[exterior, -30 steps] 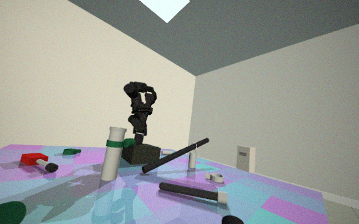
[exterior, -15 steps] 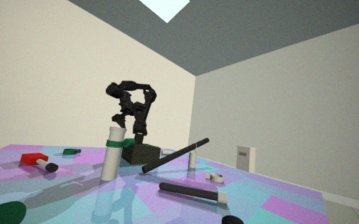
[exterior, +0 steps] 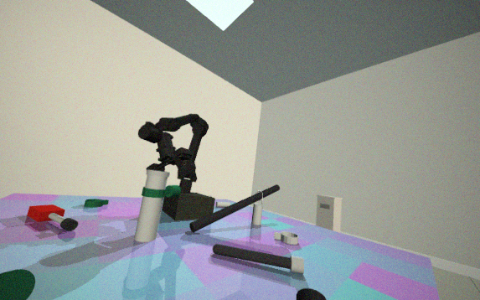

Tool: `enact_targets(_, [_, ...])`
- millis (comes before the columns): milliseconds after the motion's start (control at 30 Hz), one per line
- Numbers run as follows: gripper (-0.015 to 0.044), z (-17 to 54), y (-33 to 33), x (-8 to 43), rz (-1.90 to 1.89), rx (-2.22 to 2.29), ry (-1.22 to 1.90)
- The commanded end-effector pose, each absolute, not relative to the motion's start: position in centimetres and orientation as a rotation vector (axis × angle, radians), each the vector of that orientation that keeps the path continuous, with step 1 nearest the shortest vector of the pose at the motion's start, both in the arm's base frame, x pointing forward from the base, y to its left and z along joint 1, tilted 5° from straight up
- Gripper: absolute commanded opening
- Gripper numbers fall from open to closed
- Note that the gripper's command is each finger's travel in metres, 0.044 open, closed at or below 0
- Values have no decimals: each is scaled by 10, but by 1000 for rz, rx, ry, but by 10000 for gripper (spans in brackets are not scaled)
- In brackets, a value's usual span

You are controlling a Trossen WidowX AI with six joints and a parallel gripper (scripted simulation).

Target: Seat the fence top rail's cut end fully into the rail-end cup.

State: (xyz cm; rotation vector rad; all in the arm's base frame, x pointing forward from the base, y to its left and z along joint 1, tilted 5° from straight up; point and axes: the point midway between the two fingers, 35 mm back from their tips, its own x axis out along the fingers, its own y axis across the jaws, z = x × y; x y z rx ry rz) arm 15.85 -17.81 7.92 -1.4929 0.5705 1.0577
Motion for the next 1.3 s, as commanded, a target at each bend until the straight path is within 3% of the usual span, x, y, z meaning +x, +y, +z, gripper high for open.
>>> enact_targets(0, [440,76,-178,161,1052,-1496,568])
enact_targets(1267, [440,23,-165,191,1051,-1497,566])
